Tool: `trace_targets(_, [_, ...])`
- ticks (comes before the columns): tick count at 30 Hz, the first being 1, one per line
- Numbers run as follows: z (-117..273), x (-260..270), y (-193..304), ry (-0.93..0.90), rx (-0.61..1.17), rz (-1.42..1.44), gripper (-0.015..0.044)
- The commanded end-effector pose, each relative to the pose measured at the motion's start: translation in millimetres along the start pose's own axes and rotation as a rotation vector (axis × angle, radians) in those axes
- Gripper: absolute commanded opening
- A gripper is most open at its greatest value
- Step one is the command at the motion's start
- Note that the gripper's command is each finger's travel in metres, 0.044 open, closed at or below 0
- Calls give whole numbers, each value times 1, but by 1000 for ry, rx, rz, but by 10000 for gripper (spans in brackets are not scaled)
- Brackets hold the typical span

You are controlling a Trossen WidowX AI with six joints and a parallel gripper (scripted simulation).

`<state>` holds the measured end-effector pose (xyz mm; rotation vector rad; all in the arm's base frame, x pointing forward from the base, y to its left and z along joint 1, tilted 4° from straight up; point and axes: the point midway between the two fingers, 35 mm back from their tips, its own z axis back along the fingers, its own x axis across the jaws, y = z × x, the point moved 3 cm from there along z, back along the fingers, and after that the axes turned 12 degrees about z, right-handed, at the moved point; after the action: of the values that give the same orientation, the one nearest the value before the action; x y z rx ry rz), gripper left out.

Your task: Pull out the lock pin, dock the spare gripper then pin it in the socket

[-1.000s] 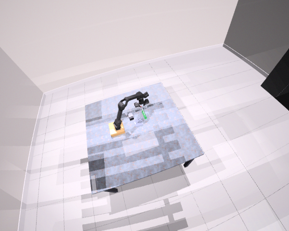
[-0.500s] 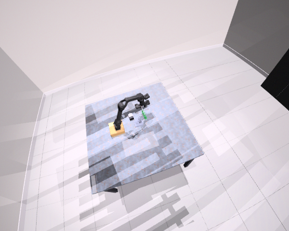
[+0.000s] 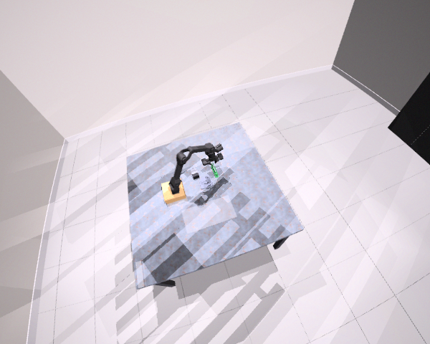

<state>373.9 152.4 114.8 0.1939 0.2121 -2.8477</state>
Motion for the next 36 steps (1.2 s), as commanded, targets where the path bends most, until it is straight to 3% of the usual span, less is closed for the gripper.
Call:
trace_targets(1, [-10,2,2,-12,2,4,180])
trace_targets(36, [-53,4,6,-12,2,4,180])
